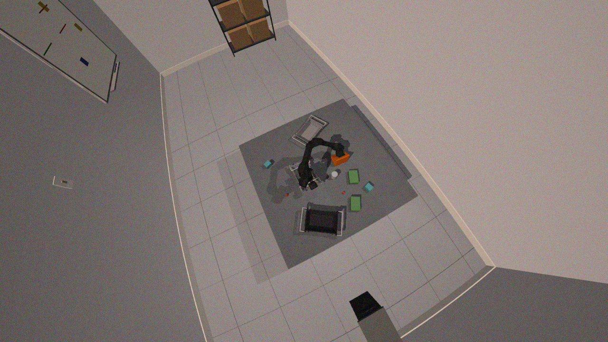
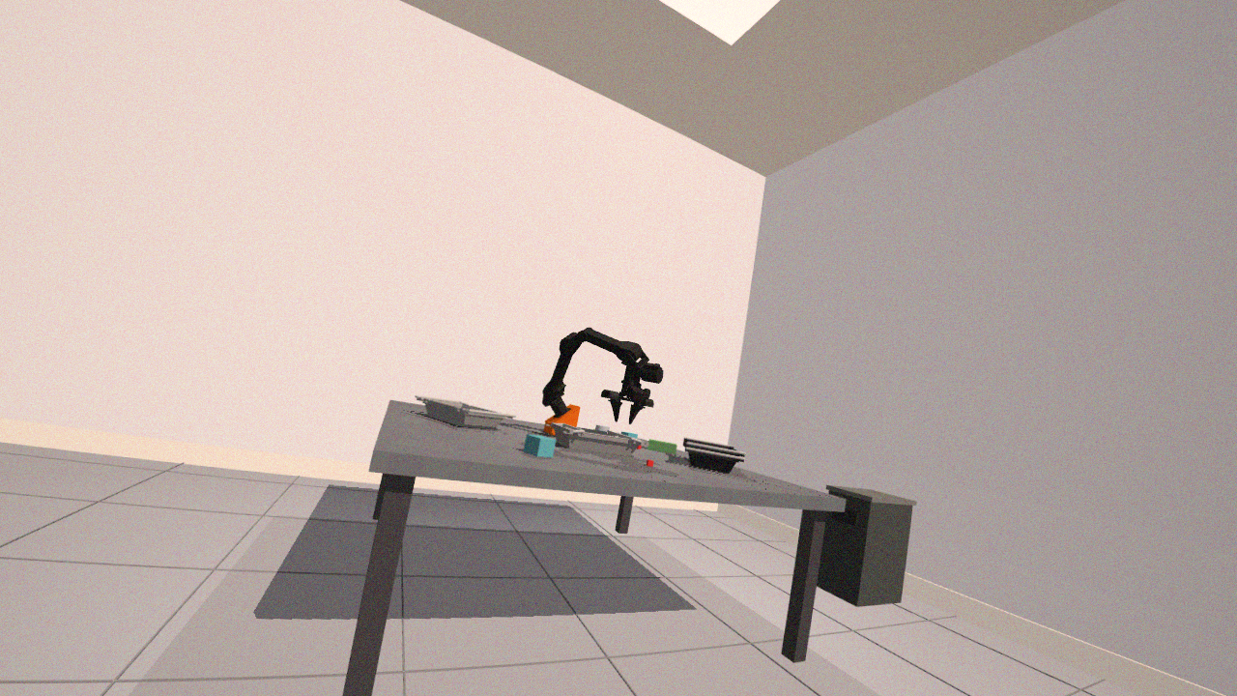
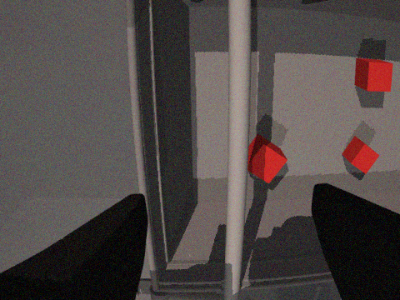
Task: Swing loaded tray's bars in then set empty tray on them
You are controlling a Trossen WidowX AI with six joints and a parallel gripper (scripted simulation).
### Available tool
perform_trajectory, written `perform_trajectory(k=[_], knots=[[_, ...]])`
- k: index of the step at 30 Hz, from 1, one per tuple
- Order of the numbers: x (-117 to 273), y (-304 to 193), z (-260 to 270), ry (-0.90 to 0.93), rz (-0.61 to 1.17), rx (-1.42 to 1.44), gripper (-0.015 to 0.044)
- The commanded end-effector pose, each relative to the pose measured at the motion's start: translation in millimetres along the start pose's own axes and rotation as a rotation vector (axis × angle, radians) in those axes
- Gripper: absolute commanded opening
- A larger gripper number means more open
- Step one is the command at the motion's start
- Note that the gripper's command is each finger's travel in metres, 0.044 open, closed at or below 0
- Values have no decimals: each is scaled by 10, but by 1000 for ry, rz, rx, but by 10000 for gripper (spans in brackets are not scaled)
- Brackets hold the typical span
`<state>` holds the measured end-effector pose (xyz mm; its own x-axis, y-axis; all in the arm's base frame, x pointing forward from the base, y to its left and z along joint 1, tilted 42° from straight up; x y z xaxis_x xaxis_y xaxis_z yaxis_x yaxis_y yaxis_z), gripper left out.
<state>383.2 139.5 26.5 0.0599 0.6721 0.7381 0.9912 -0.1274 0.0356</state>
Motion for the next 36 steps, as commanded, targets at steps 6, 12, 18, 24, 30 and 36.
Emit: perform_trajectory(k=[6, 12, 18, 24, 30, 36], knots=[[390, 18, -58, 7, -10, 23, 440], [309, 223, -906, 90, 20, -240, 440], [158, 225, -1887, 142, 65, -624, 440], [-16, -68, -2869, 169, 102, -1057, 440], [-150, -644, -3690, 163, 116, -1516, 440], [-193, -1465, -4260, 117, 88, -2020, 440]])
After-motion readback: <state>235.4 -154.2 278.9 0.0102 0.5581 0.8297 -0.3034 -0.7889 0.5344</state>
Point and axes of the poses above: the point midway between the two fingers, 35 mm back from their tips, its own x axis back along the fingers, its own z axis across the jaws, y = z × x, the point moved 8 cm from there along x, back along the fingers, and after that the axes turned 7 degrees about -x, right-handed, at the moved point
